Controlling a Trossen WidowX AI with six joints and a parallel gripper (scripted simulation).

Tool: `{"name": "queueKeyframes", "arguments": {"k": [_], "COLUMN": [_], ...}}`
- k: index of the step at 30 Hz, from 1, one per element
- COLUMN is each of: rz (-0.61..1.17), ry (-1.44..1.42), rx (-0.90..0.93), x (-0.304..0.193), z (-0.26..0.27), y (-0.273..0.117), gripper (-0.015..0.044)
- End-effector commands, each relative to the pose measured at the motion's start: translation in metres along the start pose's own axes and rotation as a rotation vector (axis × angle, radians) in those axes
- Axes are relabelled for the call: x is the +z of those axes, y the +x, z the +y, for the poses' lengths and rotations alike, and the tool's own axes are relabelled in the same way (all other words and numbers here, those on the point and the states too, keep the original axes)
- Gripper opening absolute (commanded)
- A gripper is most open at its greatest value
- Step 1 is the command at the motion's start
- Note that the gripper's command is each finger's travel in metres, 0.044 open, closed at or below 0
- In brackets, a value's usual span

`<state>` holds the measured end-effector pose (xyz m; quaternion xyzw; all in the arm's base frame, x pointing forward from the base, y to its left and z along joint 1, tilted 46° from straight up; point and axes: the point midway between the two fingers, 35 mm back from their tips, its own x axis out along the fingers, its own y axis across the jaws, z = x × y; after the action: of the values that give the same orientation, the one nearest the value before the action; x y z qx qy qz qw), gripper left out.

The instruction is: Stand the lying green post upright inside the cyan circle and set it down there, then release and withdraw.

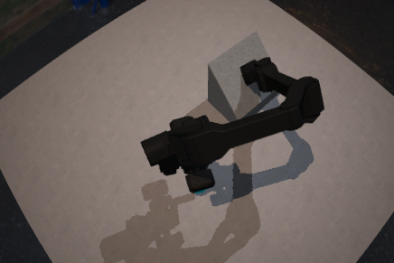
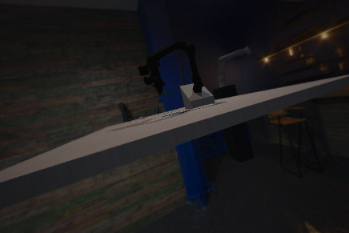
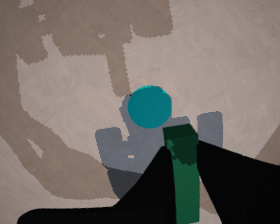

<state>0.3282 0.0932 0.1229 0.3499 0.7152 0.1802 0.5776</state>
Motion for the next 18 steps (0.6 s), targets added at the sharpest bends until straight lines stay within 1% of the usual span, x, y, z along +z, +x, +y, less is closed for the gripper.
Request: {"name": "queueKeyframes", "arguments": {"k": [1,18], "rz": [0.005,-0.035], "ry": [-0.032,-0.077], "rx": [0.008,-0.051], "x": [-0.0074,-0.0077], "z": [0.0100,0.0061], "y": [-0.0001,0.0077], "gripper": [0.0023,0.0023]}}
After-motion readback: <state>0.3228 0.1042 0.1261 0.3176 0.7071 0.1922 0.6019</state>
